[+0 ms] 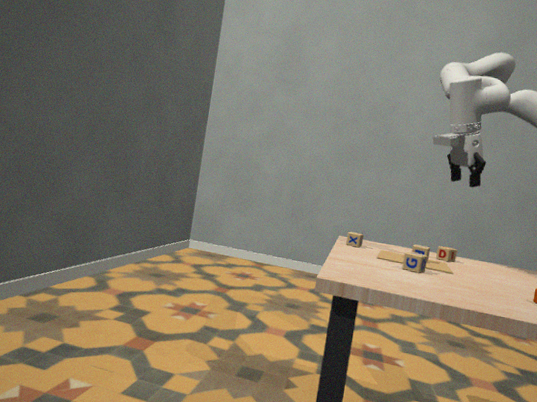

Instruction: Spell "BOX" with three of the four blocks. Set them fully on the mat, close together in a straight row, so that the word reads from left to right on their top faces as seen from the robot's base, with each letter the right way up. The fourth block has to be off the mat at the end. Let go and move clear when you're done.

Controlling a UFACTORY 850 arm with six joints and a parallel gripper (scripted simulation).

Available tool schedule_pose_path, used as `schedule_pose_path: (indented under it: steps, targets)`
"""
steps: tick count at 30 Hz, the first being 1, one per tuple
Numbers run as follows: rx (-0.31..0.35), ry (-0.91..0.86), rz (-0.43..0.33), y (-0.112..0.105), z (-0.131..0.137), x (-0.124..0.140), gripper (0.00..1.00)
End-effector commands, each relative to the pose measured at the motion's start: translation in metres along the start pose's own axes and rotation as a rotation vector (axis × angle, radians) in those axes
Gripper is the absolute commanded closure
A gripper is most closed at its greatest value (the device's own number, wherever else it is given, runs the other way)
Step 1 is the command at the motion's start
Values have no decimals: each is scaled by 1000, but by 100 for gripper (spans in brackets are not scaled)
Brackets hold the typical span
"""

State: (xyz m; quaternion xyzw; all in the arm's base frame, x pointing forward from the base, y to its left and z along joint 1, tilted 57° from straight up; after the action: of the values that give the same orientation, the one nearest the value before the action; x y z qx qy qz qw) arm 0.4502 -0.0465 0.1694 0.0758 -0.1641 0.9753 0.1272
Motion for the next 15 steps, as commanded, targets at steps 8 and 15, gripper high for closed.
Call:
schedule_pose_path:
  steps: [8, 15]
  targets:
    - [-88, -67, 133, 6, -80, -84, 0]
    - [-139, -113, 210, 13, -130, -122, 0]
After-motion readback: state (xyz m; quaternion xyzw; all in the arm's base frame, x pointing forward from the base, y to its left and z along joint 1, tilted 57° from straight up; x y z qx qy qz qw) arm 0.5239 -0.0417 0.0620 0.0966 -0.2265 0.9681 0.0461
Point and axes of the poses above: the point where the finger pads meet when closed, its own y axis out along the fingers, its own z axis across the jaws, x = y × z, the point moved 8 cm from there along -y, back along the fingers, and after that the axes turned 9 degrees about y, right-handed, at the moved point
